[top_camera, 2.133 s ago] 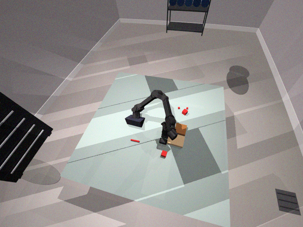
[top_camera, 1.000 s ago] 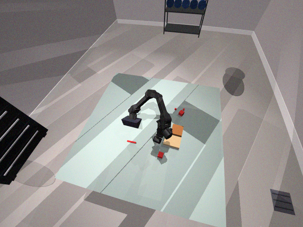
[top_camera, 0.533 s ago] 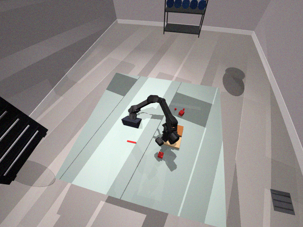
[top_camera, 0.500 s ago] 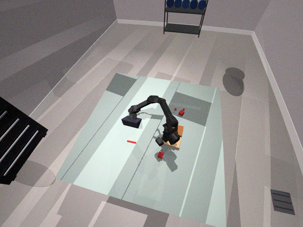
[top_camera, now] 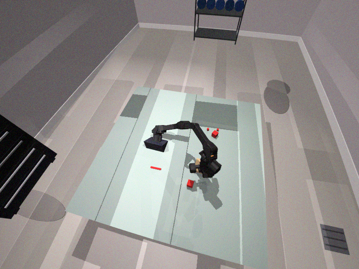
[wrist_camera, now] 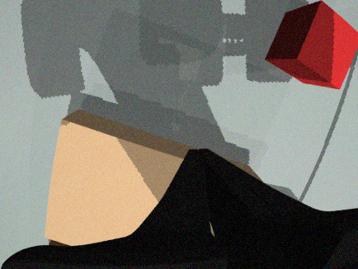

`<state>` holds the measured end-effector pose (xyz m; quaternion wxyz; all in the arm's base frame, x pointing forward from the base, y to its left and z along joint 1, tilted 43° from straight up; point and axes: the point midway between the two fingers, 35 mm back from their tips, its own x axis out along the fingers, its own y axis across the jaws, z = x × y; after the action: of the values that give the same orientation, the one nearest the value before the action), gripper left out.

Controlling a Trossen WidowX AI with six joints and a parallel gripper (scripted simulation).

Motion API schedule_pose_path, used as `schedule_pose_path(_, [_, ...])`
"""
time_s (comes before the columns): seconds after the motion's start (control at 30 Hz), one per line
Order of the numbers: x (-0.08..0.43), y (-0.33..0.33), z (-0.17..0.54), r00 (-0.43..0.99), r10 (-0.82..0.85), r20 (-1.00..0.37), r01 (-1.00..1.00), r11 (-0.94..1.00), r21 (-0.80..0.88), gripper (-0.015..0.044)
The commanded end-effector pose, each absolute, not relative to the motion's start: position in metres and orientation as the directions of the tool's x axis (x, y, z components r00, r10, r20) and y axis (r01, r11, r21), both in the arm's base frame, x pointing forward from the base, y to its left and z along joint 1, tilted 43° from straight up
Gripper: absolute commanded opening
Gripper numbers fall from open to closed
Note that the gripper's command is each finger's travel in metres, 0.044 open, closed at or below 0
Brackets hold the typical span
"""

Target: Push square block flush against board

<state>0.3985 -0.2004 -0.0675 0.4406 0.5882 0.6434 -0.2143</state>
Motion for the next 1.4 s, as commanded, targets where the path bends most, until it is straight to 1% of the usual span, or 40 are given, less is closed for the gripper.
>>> schedule_pose_path(0.0, [0.407, -0.204, -0.071, 0.08, 0.555, -0.828, 0.975, 0.128, 0.18, 0.0])
schedule_pose_path(0.13, [0.416, -0.207, -0.076, 0.081, 0.543, -0.836, 0.994, 0.018, 0.108, 0.0])
schedule_pose_path(0.3, [0.418, -0.206, -0.078, 0.081, 0.544, -0.835, 0.996, -0.005, 0.094, 0.0])
schedule_pose_path(0.6, [0.421, -0.175, -0.119, 0.096, 0.658, -0.747, 0.986, -0.168, -0.021, 0.0])
schedule_pose_path(1.37, [0.426, -0.158, -0.104, 0.09, 0.662, -0.744, 0.988, -0.151, -0.014, 0.0])
